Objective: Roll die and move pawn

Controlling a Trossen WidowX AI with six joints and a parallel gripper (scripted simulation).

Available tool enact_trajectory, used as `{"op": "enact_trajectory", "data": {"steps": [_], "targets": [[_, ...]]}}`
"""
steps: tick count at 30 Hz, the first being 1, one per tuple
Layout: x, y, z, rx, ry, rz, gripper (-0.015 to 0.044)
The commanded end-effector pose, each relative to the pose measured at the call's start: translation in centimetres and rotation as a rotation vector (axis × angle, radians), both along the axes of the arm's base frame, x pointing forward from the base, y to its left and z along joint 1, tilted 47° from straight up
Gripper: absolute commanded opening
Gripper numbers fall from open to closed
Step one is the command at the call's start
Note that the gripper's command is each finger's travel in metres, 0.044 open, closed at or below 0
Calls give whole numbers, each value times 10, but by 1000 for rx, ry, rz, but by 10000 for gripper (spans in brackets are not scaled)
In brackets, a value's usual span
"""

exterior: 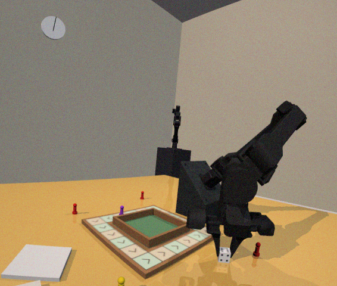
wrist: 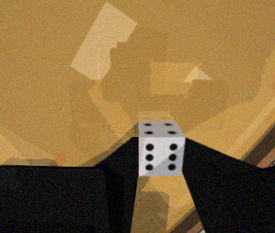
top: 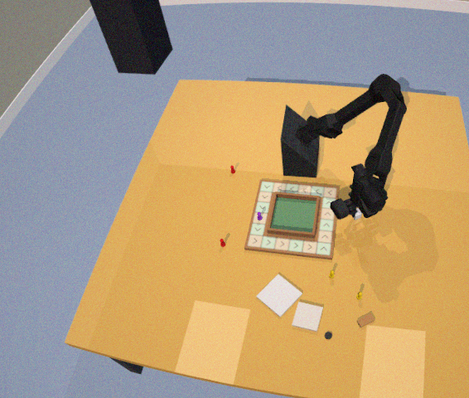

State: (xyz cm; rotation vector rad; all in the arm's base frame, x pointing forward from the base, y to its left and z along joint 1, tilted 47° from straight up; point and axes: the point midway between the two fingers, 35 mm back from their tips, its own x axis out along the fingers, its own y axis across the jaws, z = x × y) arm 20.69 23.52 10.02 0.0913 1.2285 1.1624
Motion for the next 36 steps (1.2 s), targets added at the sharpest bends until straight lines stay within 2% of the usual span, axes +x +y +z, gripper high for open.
{"op": "enact_trajectory", "data": {"steps": [1, 22, 27, 36], "targets": [[3, -6, 3, -9, -2, -3, 0], [14, -93, 75, -12, 0, -3, 0], [16, -95, 74, -16, 16, -19, 0], [33, -108, 49, -64, 219, -225, 0]]}}
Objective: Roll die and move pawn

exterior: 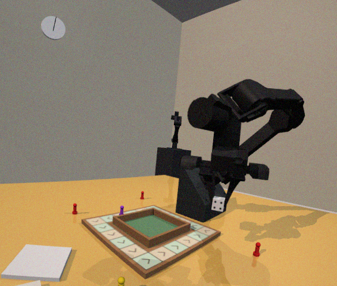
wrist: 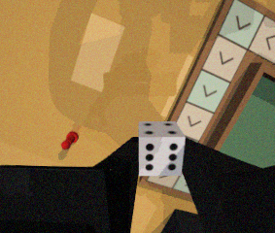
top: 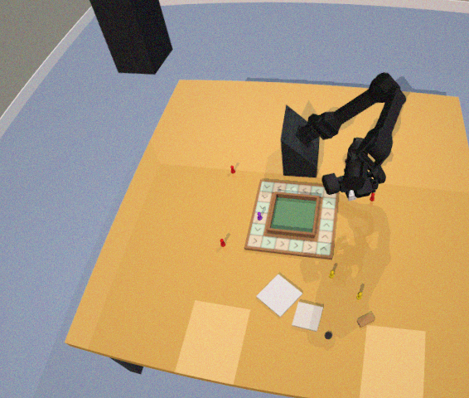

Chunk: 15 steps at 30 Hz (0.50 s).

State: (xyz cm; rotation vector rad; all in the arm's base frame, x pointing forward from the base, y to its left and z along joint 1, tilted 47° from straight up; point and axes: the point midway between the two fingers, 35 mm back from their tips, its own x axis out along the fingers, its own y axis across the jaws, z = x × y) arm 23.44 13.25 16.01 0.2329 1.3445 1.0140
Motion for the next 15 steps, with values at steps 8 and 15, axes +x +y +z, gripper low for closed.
{"op": "enact_trajectory", "data": {"steps": [8, 15], "targets": [[18, -18, -32, -57, 274, -269, 0], [26, -29, -52, -86, 445, -438, 0]]}}
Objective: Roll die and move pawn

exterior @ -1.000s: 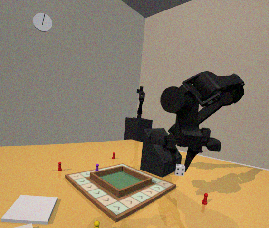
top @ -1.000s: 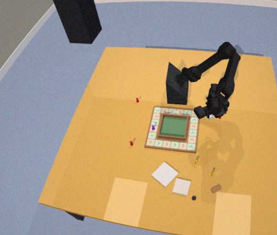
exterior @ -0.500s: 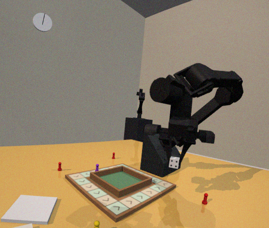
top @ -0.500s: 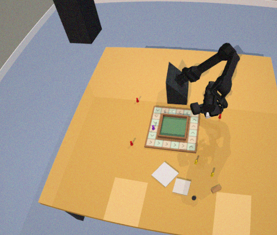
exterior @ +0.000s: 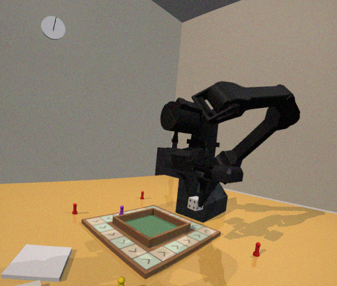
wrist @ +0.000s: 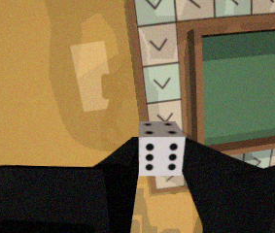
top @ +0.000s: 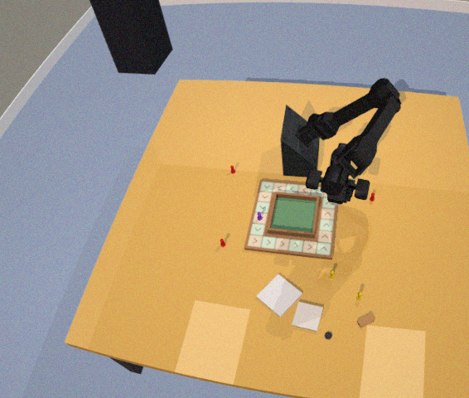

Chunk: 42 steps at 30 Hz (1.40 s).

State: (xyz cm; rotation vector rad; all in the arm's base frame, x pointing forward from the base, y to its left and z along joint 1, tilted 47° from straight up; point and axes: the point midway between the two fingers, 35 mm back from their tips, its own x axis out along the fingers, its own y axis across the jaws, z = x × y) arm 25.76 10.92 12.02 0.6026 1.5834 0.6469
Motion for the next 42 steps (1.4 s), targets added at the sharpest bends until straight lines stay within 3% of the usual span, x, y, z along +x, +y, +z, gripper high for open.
{"op": "enact_trajectory", "data": {"steps": [1, 37, 42], "targets": [[4, -8, -15, -24, 115, -107, 0], [14, -69, -116, -145, 999, -969, 0], [13, -71, -120, -150, 1037, -1005, 0]]}}
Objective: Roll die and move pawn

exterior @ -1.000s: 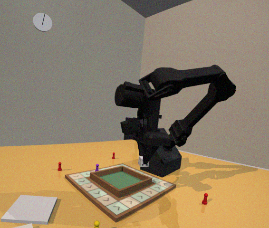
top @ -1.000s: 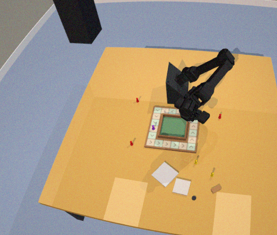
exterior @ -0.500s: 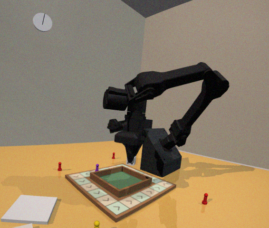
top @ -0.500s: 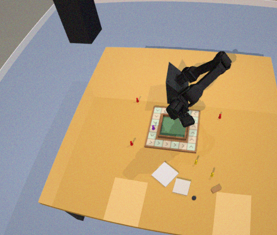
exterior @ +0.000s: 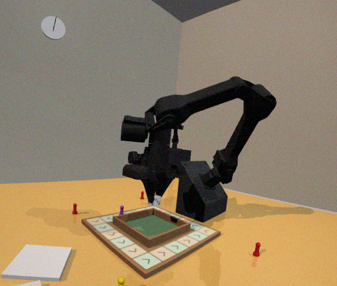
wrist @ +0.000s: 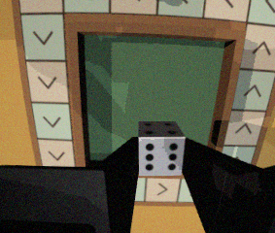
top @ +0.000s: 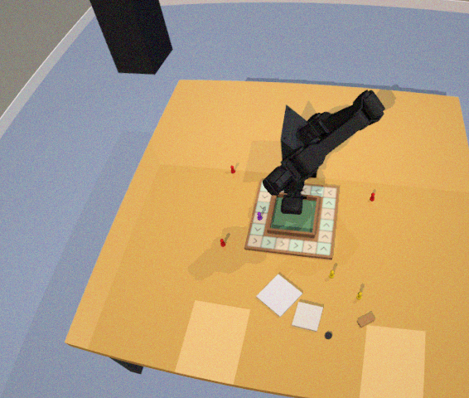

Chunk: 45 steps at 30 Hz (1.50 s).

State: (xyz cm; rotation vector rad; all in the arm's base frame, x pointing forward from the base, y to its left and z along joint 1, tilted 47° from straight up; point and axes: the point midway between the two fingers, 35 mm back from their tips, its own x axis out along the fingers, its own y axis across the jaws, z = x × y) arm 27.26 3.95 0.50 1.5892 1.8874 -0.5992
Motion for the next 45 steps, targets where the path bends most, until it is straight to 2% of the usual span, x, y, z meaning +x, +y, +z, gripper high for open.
{"op": "enact_trajectory", "data": {"steps": [1, 6, 18, 31, 36, 41, 45], "targets": [[-2, -2, -5, -8, 39, -30, 0], [-4, 0, -7, -55, 47, -14, 0], [-13, 3, -16, -446, 48, 43, 0], [-13, 4, -16, -826, -95, -33, 0], [-12, 4, -14, -843, -106, -40, 0], [-1, 3, 25, -843, -107, -40, 0], [-3, 3, 24, -843, -107, -40, 0]]}}
